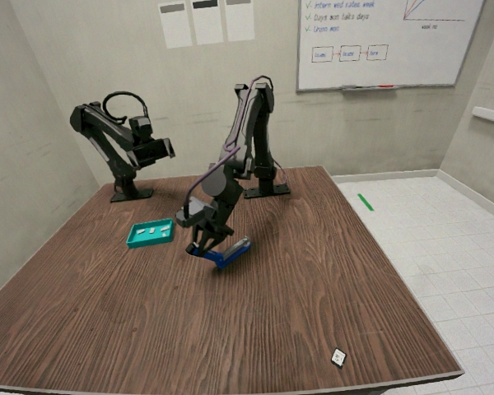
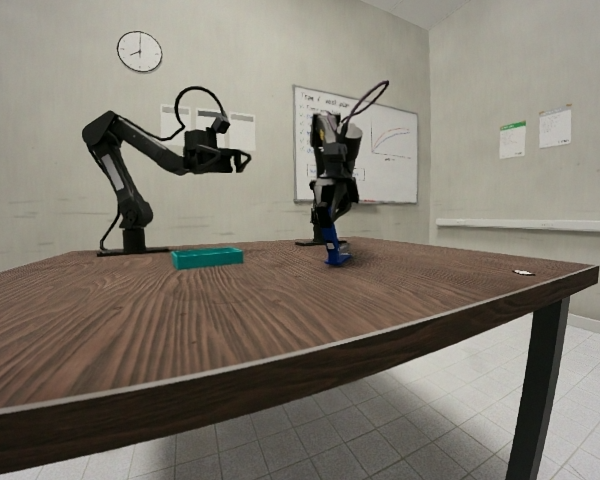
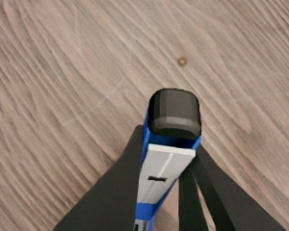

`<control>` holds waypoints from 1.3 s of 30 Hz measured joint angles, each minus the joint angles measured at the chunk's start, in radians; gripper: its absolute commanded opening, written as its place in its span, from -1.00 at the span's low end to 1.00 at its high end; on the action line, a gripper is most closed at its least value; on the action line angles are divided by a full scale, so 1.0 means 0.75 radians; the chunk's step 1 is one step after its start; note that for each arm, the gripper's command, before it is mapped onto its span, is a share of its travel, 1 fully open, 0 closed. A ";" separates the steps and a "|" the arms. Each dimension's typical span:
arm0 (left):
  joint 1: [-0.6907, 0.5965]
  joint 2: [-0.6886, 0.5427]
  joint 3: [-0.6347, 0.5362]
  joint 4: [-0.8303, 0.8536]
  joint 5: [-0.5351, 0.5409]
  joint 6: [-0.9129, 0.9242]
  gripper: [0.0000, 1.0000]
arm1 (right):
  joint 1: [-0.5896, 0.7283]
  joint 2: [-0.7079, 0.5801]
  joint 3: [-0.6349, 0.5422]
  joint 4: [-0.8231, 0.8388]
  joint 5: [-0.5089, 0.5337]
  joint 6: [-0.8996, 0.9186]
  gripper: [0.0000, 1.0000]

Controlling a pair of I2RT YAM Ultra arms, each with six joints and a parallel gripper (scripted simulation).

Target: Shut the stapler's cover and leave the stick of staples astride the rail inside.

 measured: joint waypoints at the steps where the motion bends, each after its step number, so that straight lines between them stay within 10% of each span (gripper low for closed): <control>1: 0.005 -0.010 -0.021 0.027 0.009 -0.003 -1.00 | 0.000 0.000 0.000 0.000 0.000 0.000 1.00; 18: 0.058 -0.096 -0.242 0.341 0.113 -0.042 -1.00 | 0.000 0.000 0.000 0.000 0.000 0.000 1.00; 23: 0.058 -0.095 -0.243 0.349 0.115 -0.043 0.01 | 0.000 0.000 0.000 0.000 0.000 0.000 1.00; 39: 0.091 -0.176 -0.283 0.303 0.140 -0.029 0.28 | 0.000 0.000 0.000 0.000 0.000 0.000 1.00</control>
